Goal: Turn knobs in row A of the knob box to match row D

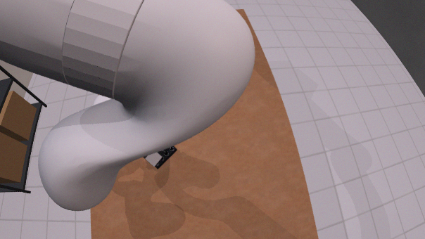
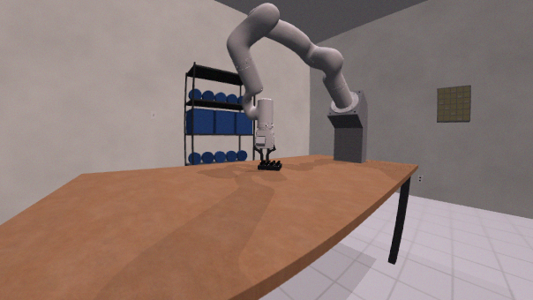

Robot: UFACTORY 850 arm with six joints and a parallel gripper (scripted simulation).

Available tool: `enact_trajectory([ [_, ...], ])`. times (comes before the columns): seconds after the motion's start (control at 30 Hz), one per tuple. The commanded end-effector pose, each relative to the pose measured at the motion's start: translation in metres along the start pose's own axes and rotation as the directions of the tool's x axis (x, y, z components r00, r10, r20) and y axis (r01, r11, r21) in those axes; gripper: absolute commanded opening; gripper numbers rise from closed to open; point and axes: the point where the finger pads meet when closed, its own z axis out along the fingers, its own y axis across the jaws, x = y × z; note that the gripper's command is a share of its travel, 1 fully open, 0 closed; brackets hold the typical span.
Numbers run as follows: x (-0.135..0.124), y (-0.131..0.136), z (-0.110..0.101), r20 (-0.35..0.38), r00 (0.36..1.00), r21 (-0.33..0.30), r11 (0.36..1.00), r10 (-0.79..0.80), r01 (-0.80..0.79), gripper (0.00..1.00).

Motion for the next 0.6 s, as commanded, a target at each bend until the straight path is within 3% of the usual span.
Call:
enact_trajectory([
  [0.0, 0.0001, 0.0003, -0.0002, 0.0, 1.0, -0.001, 1.0, 0.0, 0.0, 0.19],
  [0.37, 0.0001, 0.0003, -0.0002, 0.0, 1.0, -0.001, 1.0, 0.0, 0.0, 0.19],
  [0.4, 0.0001, 0.0003, -0.0002, 0.0, 1.0, -0.001, 1.0, 0.0, 0.0, 0.08],
  [0.57, 0.0001, 0.0003, -0.0002, 0.0, 1.0, -0.001, 1.0, 0.0, 0.0, 0.08],
])
